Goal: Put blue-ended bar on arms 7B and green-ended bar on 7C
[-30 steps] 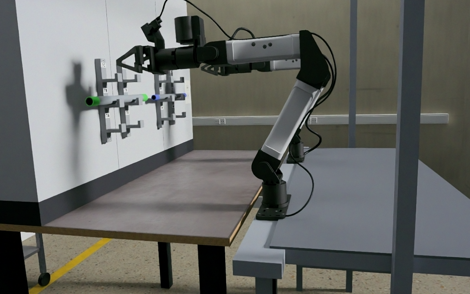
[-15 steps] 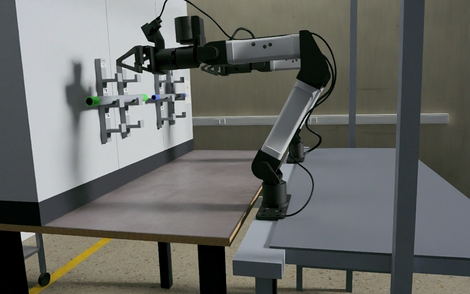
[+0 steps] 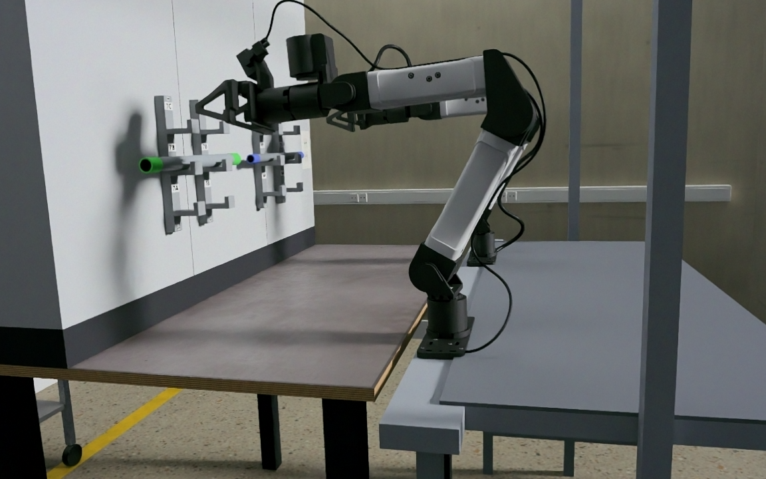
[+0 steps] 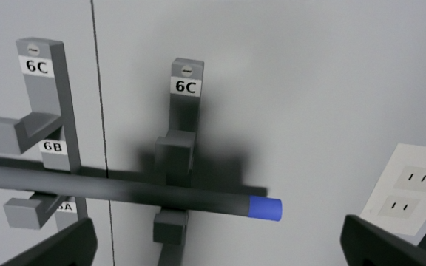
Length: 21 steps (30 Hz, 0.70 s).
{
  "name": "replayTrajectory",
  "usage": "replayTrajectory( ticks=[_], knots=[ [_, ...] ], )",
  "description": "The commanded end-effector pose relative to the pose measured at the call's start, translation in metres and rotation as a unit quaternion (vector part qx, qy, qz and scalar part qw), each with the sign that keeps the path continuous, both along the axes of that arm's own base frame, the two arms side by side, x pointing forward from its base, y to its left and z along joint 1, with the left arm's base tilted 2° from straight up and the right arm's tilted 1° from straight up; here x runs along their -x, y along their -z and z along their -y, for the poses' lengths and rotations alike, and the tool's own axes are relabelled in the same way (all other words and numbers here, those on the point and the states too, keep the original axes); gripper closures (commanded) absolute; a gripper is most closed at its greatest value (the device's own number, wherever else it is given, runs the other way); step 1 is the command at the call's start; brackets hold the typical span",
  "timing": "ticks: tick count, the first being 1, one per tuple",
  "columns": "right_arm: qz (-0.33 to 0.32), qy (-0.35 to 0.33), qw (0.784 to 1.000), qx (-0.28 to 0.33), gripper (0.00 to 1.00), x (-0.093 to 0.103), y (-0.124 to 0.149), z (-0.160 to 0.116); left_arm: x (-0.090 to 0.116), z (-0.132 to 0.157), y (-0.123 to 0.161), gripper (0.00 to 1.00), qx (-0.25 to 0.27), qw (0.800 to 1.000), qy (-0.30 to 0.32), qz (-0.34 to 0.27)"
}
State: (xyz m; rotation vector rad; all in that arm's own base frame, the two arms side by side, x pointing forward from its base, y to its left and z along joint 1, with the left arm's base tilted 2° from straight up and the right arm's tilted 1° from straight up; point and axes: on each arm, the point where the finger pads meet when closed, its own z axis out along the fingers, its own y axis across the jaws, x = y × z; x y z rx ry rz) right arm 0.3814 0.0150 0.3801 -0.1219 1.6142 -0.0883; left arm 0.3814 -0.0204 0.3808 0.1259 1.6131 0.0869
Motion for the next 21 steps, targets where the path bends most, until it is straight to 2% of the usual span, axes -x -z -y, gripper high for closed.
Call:
replayTrajectory(
  ticks=[1,21],
  knots=[
    [0.017,0.009,1.0,0.024,0.0,0.0,-0.004,0.001,0.002,-0.002,-0.005,0.0,-0.024,0.999,-0.01,0.019],
    [0.019,0.007,0.99,0.14,0.0,-0.001,0.011,-0.015,0.004,0.018,0.008,0.0,-0.139,0.99,-0.009,0.022]
  ],
)
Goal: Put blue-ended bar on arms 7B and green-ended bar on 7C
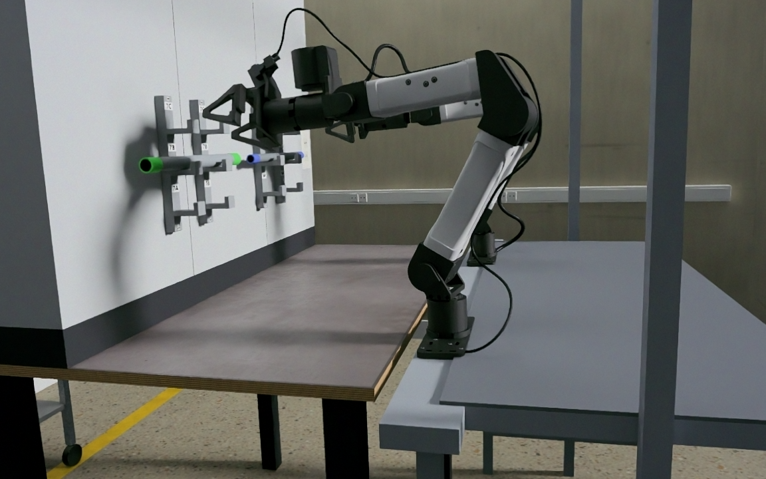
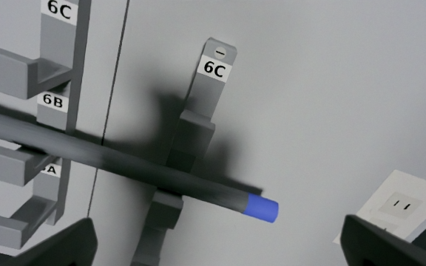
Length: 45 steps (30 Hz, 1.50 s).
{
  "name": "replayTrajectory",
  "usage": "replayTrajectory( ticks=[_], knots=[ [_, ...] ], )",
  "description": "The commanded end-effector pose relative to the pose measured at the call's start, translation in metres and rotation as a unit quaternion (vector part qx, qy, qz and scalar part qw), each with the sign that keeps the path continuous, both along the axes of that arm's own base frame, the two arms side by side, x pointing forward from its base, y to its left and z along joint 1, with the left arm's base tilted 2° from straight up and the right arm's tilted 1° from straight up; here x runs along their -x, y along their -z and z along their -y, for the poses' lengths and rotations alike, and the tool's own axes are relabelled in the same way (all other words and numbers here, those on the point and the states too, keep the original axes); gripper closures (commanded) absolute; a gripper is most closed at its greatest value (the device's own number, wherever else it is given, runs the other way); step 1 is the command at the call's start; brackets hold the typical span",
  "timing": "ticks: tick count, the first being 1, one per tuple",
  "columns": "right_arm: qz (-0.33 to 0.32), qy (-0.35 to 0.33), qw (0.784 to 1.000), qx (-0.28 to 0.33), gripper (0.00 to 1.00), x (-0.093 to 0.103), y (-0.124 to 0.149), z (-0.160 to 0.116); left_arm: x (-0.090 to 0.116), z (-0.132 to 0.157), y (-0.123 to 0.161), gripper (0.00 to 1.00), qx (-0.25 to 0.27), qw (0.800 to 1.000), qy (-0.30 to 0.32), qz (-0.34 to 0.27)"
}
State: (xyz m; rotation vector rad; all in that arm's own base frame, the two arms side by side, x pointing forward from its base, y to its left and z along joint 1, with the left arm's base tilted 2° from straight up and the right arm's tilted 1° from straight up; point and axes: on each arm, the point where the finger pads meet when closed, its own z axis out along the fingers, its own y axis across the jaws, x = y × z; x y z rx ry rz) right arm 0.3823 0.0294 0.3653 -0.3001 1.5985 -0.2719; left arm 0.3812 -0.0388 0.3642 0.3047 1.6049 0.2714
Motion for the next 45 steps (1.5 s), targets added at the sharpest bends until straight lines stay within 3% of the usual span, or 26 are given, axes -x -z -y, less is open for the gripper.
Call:
replayTrajectory(
  ticks=[1,31,45],
  knots=[
    [0.019,0.006,0.999,0.033,0.0,0.0,-0.003,-0.002,0.004,0.001,-0.008,0.0,-0.031,0.999,-0.006,0.026],
    [0.021,0.004,0.978,0.208,0.0,-0.002,0.019,-0.025,0.006,0.031,0.011,0.0,-0.205,0.978,-0.003,0.031],
    [0.021,0.002,0.954,0.3,0.0,-0.002,0.031,-0.037,0.007,0.047,0.022,0.0,-0.297,0.954,-0.001,0.033]
  ],
)
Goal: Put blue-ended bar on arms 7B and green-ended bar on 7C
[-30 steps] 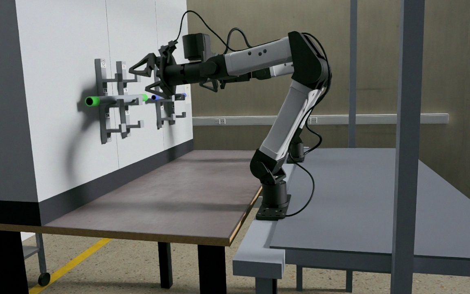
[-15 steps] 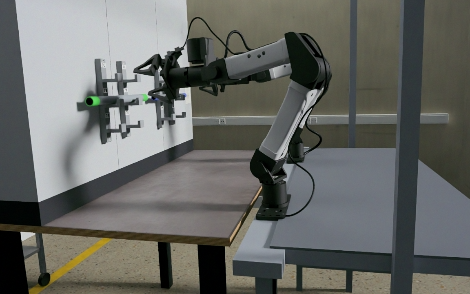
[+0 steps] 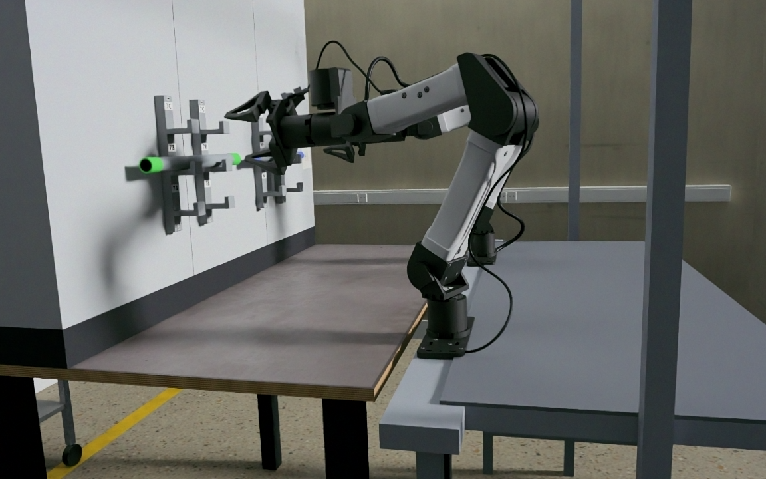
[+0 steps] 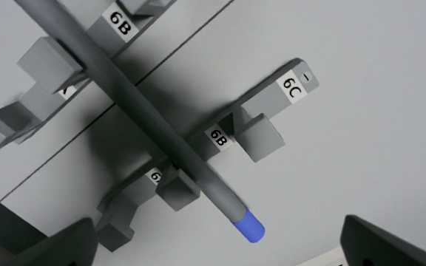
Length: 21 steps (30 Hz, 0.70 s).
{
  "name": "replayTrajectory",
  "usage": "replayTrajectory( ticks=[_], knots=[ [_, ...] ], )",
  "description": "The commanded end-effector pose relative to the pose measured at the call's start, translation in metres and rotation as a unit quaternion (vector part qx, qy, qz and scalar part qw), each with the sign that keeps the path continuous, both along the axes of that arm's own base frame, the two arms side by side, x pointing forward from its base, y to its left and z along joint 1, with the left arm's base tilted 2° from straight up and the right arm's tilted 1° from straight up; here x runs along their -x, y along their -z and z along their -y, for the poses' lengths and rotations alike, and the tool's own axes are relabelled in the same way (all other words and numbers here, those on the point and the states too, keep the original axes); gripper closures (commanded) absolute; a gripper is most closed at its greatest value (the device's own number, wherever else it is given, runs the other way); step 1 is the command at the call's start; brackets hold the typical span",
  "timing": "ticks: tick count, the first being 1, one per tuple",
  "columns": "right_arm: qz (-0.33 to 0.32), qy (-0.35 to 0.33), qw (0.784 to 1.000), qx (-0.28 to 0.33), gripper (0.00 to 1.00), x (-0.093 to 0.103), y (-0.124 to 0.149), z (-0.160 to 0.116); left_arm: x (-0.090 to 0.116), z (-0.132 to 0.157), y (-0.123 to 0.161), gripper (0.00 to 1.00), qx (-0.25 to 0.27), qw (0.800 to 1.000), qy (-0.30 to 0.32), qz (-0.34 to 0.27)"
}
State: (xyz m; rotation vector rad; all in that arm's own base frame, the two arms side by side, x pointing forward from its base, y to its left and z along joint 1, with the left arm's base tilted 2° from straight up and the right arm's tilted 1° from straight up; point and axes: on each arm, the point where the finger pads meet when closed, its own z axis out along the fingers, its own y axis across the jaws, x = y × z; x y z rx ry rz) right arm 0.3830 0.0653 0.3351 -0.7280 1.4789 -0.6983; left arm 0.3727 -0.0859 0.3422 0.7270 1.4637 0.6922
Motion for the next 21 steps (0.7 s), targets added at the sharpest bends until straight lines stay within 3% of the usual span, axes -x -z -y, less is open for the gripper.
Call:
replayTrajectory(
  ticks=[1,21],
  knots=[
    [0.015,0.008,0.999,0.038,0.0,-0.002,0.001,-0.002,-0.001,0.001,0.001,0.0,-0.036,0.999,-0.009,0.016],
    [0.016,0.007,0.989,0.144,0.0,-0.003,0.014,-0.016,0.0,0.019,0.012,0.0,-0.142,0.99,-0.009,0.02]
  ],
)
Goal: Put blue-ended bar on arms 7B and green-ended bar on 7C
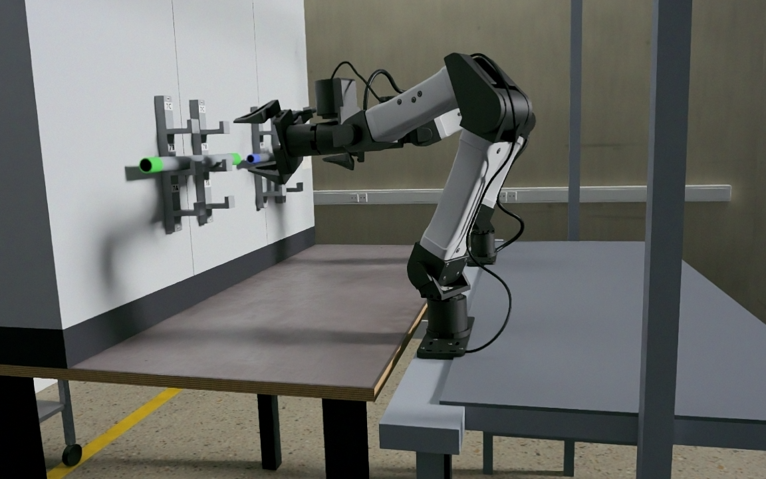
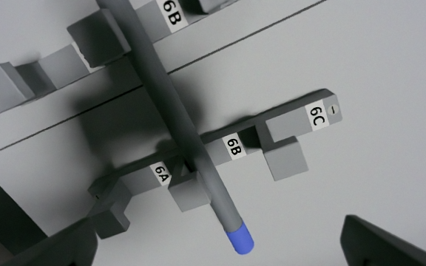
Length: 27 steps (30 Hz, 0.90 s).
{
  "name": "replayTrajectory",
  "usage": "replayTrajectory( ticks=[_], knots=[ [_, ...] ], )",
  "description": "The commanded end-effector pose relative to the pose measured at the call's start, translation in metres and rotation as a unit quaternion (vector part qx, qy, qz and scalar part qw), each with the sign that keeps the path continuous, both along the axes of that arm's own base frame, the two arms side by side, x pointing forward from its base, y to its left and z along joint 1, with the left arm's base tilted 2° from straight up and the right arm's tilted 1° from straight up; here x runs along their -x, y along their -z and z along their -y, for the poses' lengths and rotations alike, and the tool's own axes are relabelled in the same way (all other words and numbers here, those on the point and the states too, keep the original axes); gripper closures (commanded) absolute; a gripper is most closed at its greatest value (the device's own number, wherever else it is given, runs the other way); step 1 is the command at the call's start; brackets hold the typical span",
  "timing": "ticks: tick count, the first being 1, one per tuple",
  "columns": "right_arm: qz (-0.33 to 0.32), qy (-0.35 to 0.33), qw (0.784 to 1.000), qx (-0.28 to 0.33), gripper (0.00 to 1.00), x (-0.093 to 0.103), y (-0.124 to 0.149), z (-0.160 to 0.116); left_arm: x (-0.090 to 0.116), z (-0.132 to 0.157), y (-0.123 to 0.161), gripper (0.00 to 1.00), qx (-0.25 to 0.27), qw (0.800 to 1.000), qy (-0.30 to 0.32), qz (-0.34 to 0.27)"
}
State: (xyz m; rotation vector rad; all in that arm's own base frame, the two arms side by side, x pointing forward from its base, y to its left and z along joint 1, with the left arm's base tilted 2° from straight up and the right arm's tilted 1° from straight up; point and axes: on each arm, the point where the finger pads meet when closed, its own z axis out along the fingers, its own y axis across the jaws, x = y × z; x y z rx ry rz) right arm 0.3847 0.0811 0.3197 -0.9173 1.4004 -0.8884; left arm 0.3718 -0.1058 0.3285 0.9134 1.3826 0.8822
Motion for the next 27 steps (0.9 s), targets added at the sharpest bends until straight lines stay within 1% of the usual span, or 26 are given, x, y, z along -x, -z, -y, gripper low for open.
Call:
replayTrajectory(
  ticks=[1,14,16,27],
  knots=[
    [0.015,0.008,0.999,0.028,0.0,-0.001,0.0,-0.001,-0.001,0.001,-0.001,0.0,-0.026,0.999,-0.008,0.017],
    [0.016,0.007,0.994,0.111,0.0,-0.002,0.011,-0.013,0.001,0.016,0.009,0.0,-0.109,0.994,-0.007,0.019],
    [0.016,0.007,0.994,0.111,0.0,-0.002,0.011,-0.013,0.001,0.016,0.009,0.0,-0.109,0.994,-0.007,0.019],
    [0.017,0.006,0.984,0.177,0.0,-0.003,0.02,-0.022,0.002,0.028,0.017,0.0,-0.175,0.984,-0.007,0.021]
  ],
)
